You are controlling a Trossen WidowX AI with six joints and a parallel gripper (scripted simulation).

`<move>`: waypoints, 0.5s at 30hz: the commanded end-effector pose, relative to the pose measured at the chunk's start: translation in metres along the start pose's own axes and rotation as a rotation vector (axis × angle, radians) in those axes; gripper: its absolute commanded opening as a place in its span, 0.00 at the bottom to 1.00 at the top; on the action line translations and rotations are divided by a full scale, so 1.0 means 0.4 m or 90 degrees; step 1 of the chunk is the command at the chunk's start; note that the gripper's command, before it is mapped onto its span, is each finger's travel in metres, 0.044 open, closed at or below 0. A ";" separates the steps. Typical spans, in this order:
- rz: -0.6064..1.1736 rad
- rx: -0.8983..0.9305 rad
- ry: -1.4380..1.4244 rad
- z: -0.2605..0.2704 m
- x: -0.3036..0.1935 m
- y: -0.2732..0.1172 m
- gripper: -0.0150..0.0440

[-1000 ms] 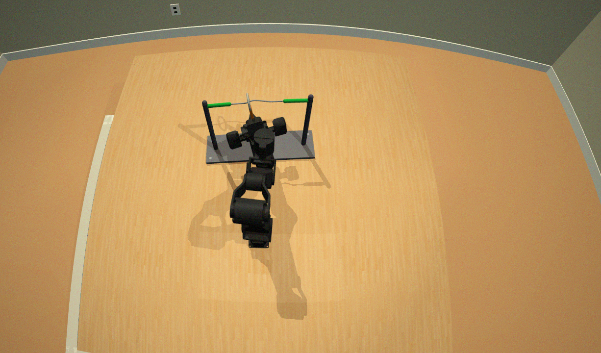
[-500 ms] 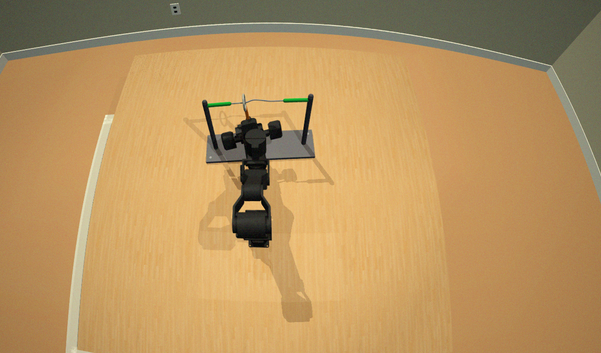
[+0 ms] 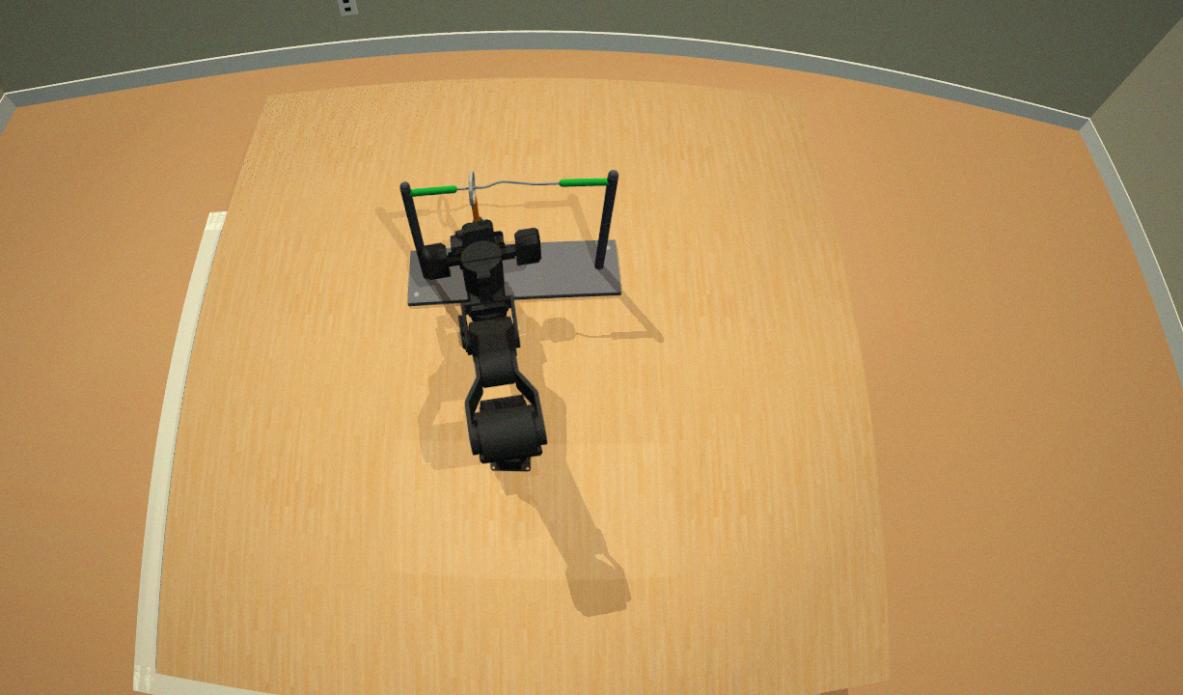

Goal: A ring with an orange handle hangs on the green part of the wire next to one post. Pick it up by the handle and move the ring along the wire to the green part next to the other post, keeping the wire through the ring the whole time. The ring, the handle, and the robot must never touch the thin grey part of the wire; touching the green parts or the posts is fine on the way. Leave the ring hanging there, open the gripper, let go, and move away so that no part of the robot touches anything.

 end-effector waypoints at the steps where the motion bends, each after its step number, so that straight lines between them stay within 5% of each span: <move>1: -0.003 -0.002 0.008 0.012 0.000 0.001 0.00; 15: -0.003 0.001 0.014 0.050 -0.006 0.005 0.00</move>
Point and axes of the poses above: the point midway between the two fingers, 35 mm back from their tips, its own y axis out along the fingers, its own z axis across the jaws, x = y × z, the point moved 4 cm from there along -y, back along the fingers, and after that the axes turned 12 degrees about y, right-handed, at the moved point
